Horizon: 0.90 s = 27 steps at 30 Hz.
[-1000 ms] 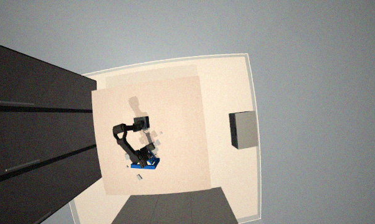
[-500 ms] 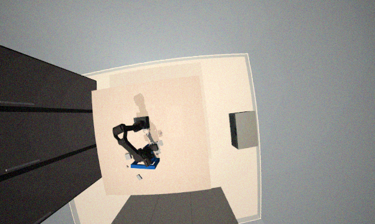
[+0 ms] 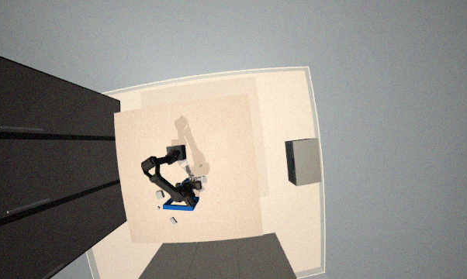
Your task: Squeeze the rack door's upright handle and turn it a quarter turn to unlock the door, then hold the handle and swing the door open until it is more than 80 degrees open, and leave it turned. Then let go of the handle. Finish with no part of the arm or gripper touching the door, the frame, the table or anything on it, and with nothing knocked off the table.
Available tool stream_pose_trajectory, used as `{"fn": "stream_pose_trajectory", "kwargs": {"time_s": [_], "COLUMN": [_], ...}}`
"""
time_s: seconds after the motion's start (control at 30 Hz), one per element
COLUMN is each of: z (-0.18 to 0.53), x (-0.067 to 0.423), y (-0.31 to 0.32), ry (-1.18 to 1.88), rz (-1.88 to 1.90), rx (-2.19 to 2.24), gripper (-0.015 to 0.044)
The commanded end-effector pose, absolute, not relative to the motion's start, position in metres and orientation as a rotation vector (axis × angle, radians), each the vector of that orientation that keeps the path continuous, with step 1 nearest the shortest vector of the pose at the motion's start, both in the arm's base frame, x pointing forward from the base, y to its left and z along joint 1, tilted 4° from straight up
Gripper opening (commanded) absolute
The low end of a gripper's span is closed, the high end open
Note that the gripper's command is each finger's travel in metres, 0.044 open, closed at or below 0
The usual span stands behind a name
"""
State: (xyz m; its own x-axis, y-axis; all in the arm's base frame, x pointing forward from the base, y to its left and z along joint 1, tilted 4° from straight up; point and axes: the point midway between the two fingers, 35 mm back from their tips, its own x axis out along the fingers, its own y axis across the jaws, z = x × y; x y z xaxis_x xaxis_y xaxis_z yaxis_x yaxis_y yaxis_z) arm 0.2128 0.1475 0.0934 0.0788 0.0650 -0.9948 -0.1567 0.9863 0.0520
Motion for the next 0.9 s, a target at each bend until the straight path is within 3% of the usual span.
{"fn": "stream_pose_trajectory", "kwargs": {"time_s": [0.0,0.87], "z": [0.094,0.097], "x": [0.214,0.22], "y": [0.155,0.193], "ry": [1.487,1.492], "rz": [0.107,-0.061], "rx": [-0.02,0.168], "gripper": [0.0017,0.0017]}}
